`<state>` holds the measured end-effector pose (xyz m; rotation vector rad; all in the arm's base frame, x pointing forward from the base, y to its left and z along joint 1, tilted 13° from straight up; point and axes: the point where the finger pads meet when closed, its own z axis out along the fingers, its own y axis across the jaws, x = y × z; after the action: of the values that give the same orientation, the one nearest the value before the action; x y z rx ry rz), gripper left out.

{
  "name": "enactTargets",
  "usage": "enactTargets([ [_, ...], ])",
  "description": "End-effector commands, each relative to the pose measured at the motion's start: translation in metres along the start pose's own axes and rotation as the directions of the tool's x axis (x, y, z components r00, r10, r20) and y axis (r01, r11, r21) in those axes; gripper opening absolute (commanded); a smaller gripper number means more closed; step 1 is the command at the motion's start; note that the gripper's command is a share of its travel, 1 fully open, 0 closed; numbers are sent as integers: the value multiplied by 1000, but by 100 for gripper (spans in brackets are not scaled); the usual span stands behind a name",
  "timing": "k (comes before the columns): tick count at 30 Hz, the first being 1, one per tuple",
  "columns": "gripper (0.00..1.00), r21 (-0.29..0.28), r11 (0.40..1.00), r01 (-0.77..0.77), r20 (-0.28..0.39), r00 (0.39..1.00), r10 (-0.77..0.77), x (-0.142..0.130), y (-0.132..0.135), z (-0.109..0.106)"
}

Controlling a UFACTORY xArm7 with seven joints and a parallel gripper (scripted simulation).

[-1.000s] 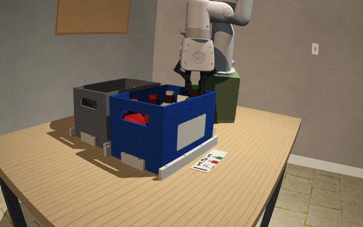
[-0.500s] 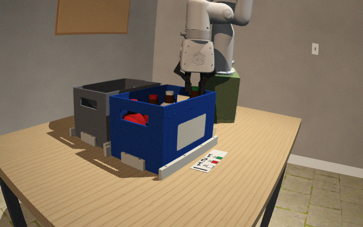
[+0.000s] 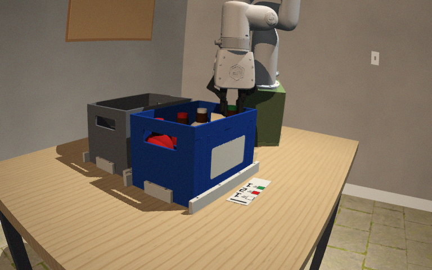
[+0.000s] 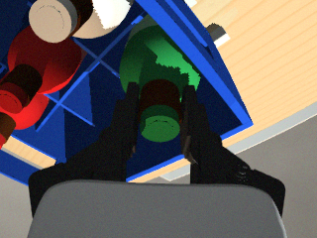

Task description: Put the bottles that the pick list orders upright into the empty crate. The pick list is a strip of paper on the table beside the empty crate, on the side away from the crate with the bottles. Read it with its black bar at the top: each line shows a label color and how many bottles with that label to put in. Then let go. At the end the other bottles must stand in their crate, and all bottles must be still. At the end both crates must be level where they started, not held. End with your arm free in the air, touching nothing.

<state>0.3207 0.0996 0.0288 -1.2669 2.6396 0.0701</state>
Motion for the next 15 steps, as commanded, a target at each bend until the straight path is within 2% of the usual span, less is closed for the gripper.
enactTargets([
  [1, 0, 2, 1000, 0, 2, 1000, 0, -1, -1, 1],
  [15, 0, 2, 1000, 0, 2, 1000, 0, -1, -1, 7],
])
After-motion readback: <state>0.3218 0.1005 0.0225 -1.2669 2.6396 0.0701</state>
